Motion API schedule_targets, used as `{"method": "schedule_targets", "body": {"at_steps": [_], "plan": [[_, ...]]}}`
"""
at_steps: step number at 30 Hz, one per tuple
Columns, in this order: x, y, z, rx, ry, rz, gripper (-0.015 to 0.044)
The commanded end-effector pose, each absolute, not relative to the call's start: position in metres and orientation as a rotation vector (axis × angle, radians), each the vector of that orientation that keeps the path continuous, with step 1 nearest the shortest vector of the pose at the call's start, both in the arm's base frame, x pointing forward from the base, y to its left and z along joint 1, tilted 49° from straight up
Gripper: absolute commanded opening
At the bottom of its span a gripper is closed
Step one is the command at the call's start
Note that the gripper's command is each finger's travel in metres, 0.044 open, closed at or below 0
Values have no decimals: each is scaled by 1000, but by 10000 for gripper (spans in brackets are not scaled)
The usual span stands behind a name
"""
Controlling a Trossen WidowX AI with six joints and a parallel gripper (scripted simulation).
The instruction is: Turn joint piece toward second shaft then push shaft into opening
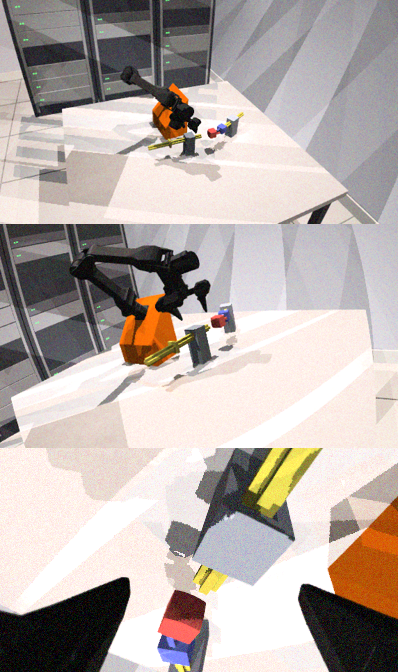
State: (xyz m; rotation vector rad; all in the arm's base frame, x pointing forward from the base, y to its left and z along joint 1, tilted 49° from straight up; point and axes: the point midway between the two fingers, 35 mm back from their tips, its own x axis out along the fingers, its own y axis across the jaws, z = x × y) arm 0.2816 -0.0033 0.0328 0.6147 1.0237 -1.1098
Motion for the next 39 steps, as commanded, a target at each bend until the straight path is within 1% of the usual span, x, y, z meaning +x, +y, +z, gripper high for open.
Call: {"method": "schedule_targets", "body": {"at_steps": [1,18,34,39], "plan": [[286,-14,48,503,1041,-1059,440],[283,-67,106,-63,1192,-863,440],[264,-113,166,-594,1379,-695,440],[262,-117,171,-641,1399,-679,440]]}}
